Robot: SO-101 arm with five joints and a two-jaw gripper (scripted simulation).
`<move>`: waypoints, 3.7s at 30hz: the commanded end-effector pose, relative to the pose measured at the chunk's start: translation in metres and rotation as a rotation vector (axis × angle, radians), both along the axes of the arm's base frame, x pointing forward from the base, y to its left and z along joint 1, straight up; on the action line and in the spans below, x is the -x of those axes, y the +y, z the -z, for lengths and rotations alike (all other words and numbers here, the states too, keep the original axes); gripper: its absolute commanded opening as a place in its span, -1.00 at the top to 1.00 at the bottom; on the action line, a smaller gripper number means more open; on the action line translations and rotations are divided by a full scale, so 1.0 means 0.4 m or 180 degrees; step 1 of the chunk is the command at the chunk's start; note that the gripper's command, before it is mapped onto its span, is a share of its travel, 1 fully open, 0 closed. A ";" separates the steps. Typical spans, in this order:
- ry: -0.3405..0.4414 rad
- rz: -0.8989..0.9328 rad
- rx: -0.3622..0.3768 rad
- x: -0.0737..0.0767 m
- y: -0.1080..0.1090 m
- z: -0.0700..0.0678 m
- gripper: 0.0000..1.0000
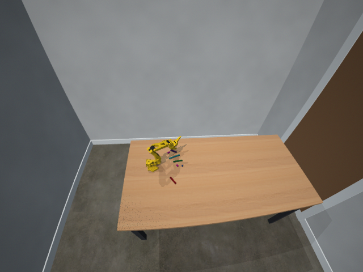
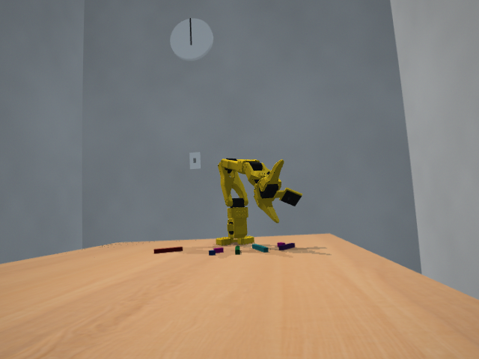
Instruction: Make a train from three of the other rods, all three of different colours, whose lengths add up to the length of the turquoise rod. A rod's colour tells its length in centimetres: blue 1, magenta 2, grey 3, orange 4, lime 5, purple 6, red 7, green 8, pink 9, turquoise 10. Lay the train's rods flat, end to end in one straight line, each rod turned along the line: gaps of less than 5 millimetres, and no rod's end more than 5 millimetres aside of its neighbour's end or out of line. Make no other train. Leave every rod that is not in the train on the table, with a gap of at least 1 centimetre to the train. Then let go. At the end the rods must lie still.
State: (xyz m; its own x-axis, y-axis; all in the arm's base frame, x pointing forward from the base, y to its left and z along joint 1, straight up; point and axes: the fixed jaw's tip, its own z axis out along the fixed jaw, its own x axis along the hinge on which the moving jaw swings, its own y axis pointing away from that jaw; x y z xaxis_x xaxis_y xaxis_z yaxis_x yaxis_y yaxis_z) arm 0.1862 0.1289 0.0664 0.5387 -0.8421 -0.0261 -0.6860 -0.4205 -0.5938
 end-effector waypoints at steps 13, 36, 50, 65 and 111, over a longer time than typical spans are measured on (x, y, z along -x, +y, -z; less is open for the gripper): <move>0.0083 0.0027 0.0057 0.011 -0.014 -0.008 -1.00; 0.0314 0.0006 0.0231 0.041 -0.035 0.006 -1.00; 0.0517 0.0040 0.0344 0.064 -0.050 0.027 -1.00; 0.0679 0.0026 0.0465 0.085 -0.064 0.041 -1.00; 0.1052 0.0015 0.0727 0.134 -0.098 0.068 -1.00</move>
